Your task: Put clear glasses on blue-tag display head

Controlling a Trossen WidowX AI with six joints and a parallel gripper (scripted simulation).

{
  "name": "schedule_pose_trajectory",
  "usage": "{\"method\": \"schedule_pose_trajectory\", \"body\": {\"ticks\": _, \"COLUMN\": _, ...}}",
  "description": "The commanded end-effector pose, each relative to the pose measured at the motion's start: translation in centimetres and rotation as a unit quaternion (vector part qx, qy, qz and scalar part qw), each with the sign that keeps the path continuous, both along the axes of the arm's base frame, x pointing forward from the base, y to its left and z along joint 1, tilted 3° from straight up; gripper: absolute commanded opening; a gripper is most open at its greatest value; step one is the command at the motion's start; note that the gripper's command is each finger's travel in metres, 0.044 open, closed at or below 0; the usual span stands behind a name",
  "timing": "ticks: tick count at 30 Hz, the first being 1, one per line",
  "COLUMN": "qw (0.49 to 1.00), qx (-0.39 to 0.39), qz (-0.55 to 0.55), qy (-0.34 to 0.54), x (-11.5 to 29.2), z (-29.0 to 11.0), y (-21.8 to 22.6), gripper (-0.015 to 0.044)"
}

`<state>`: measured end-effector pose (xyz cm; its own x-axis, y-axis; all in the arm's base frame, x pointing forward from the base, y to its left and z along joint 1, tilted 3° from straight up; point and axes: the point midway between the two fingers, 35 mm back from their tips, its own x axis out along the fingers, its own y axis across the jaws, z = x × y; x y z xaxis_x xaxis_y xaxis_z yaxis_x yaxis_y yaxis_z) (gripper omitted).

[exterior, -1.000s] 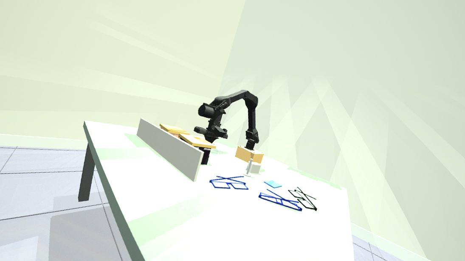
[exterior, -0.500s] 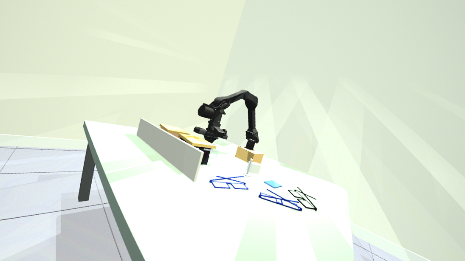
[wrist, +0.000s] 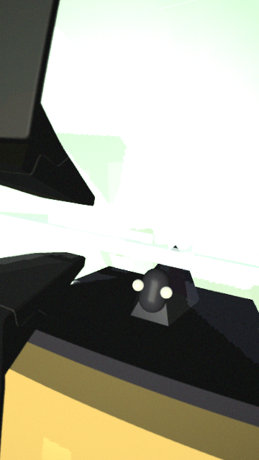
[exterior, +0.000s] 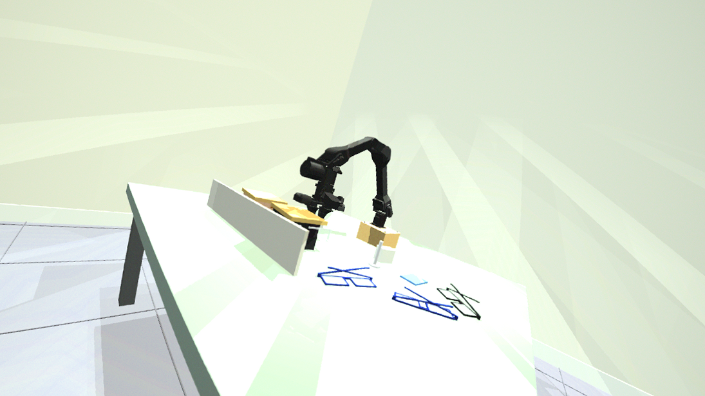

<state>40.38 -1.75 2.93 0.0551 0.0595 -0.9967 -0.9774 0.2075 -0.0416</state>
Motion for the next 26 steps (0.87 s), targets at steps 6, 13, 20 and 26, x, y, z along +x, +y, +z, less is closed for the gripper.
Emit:
{"method": "schedule_pose_trajectory", "body": {"ticks": 6, "qw": 1.000, "qx": -0.002, "qz": 0.001, "qy": 0.004, "x": -0.3, "z": 3.3, "y": -0.2, "gripper": 0.0108}}
{"method": "schedule_pose_trajectory", "body": {"ticks": 13, "qw": 1.000, "qx": -0.002, "qz": 0.001, "qy": 0.004, "x": -1.1, "z": 3.5, "y": -0.1, "gripper": 0.0108}}
{"method": "schedule_pose_trajectory", "body": {"ticks": 20, "qw": 1.000, "qx": -0.001, "qz": 0.001, "qy": 0.005, "x": -4.0, "z": 3.9, "y": 0.5, "gripper": 0.0108}}
{"method": "schedule_pose_trajectory", "body": {"ticks": 26, "qw": 1.000, "qx": -0.001, "qz": 0.001, "qy": 0.006, "x": -6.0, "z": 4.8, "y": 0.9, "gripper": 0.0108}}
